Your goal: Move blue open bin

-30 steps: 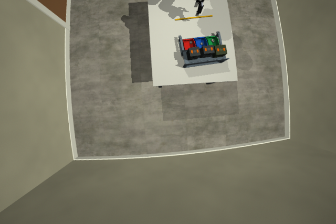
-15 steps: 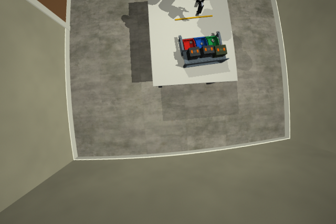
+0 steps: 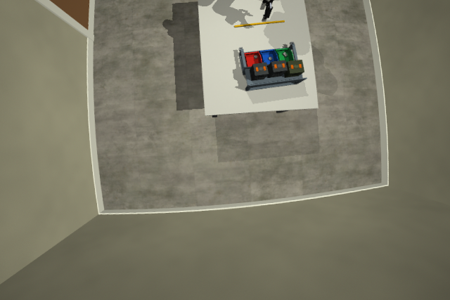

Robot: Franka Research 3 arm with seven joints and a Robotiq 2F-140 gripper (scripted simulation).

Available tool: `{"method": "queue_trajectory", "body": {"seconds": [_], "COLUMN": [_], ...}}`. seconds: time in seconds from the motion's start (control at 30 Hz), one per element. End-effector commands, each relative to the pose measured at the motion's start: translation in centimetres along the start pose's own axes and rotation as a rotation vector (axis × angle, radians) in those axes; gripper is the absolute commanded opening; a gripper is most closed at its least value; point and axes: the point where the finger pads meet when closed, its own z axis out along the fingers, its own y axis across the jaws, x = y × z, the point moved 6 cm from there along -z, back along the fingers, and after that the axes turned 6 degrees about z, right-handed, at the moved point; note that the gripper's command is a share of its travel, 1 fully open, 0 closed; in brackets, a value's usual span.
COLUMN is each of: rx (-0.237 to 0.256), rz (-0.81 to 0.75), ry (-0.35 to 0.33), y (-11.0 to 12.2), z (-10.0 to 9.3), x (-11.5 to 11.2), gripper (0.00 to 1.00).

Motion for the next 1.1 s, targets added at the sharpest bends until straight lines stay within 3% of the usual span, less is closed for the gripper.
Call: {"method": "queue_trajectory", "body": {"seconds": [0.0,0.03,0.17,0.57,0.6,0.73,1.07], "rx": [-0.045,-0.011,-0.045,-0.045,-0.011,-0.045,-0.045], "rz": [-0.098,-0.024,-0.098,-0.098,-0.024,-0.098,-0.098], "ry": [-0.017,-0.002,-0.017,-0.017,-0.002,-0.017,-0.017], "y": [-0.5,0.0,-0.5,-0.5,0.0,-0.5,-0.5], "z": [-2.6,-0.5,-2.6,-2.6,-0.5,-2.6,-2.6], "x": [-1.0,-0.2,-1.0,-1.0,-0.2,-1.0,-1.0], "gripper": [0.57,0.57,0.57,0.57,0.57,0.57,0.57]}}
